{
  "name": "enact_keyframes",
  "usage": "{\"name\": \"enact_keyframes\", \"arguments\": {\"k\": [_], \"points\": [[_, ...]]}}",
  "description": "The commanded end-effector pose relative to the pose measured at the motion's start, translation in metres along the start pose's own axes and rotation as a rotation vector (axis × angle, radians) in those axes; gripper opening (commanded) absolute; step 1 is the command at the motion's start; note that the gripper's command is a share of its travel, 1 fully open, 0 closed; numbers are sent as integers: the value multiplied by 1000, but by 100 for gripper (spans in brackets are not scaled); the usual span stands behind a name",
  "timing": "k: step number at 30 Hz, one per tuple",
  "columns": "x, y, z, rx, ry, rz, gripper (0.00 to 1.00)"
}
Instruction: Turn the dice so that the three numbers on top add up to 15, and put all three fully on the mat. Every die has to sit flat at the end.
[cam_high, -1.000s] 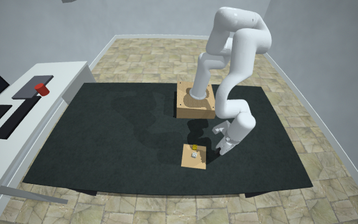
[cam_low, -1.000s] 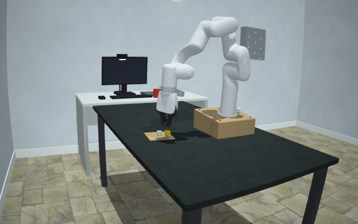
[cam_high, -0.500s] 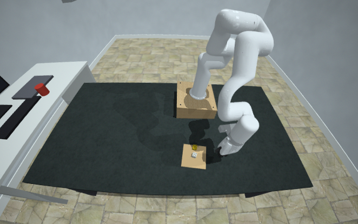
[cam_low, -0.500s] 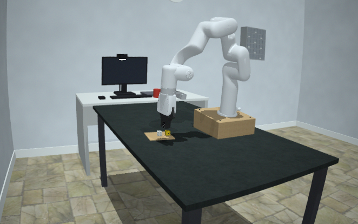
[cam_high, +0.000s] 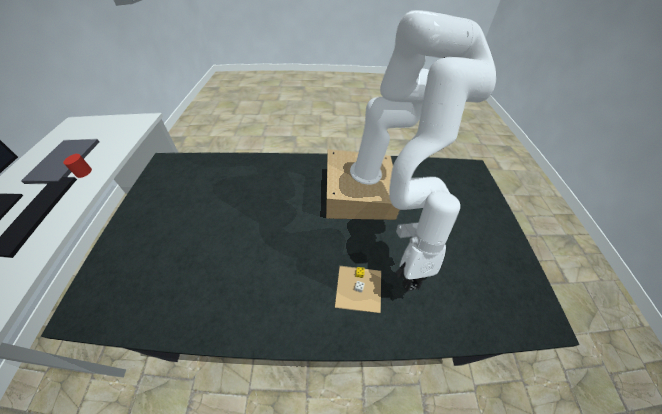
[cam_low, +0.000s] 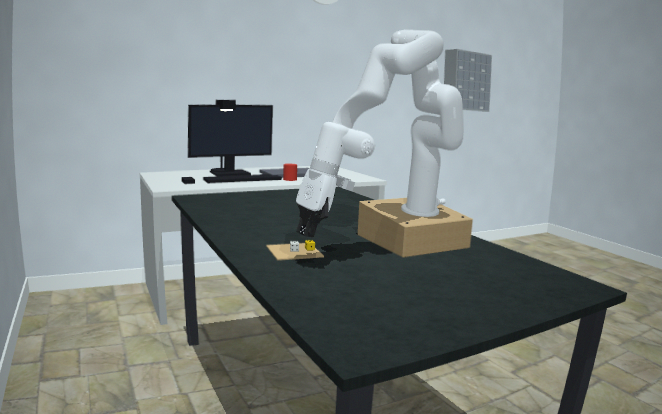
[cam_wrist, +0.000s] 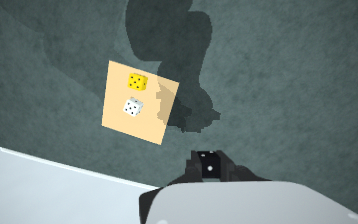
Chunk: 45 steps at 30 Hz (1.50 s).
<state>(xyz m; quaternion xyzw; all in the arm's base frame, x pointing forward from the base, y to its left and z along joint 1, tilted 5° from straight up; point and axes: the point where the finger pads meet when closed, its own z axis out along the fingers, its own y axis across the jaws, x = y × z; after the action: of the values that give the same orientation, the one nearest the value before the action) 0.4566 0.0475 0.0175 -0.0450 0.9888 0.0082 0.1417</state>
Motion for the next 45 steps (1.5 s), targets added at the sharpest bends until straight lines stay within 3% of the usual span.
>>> {"name": "enact_keyframes", "arguments": {"k": [1, 2, 4, 5, 9, 11, 13, 17, 20, 34, 45], "points": [[1, 0, 1, -3, -177, 11, 21], [1, 0, 1, -4, -190, 12, 21], [2, 0, 1, -6, -272, 19, 21], [2, 0, 1, -6, -274, 19, 21], [3, 0, 0, -12, -422, 31, 21], [4, 0, 0, -14, -457, 34, 21], [4, 0, 0, -14, -457, 34, 21], [4, 0, 0, -20, -559, 42, 21], [5, 0, -1, -22, -600, 46, 21], [6, 1, 2, -24, -617, 47, 21], [14, 3, 32, -28, -617, 46, 21]]}}
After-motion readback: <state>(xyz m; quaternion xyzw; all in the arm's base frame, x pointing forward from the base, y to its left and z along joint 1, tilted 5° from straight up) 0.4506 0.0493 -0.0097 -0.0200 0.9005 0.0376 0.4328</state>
